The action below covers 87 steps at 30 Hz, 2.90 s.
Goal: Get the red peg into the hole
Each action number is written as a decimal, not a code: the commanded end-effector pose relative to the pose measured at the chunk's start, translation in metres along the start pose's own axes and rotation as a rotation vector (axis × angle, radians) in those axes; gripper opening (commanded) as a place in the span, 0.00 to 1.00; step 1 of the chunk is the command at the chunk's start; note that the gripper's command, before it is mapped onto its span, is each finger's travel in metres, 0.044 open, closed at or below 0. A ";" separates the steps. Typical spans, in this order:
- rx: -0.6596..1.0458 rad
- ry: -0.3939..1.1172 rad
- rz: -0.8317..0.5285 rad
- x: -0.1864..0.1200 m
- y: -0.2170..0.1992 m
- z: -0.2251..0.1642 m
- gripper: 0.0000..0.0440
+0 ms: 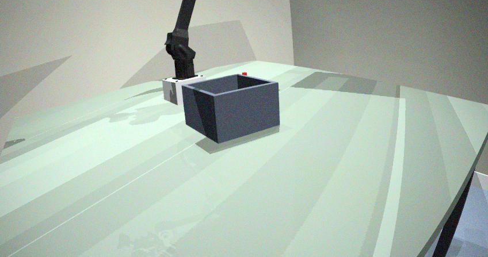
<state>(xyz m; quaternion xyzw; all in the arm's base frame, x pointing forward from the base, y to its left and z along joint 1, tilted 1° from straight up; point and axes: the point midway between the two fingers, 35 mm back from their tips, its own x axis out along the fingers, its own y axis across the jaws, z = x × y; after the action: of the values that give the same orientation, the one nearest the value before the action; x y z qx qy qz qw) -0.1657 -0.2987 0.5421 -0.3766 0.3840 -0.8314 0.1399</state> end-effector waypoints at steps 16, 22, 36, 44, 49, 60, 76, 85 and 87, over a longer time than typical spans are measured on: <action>0.185 -0.175 0.560 -0.093 0.127 0.104 1.00; 0.236 -0.231 0.749 -0.146 0.154 0.136 1.00; 0.333 -0.328 1.200 -0.301 0.175 0.188 1.00; 0.365 -0.342 1.465 -0.401 0.160 0.192 1.00; 0.367 -0.322 1.622 -0.460 0.143 0.181 1.00; 0.298 -0.204 1.901 -0.562 0.103 0.125 1.00; 0.056 0.067 2.069 -0.638 0.065 0.007 1.00; -0.088 0.216 2.030 -0.653 0.061 -0.058 1.00; -0.112 0.246 2.012 -0.656 0.062 -0.070 1.00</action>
<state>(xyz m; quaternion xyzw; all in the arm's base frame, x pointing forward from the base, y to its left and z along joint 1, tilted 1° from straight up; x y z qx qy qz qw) 0.2320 0.0326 0.1350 0.1986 0.5596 -0.3330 0.7325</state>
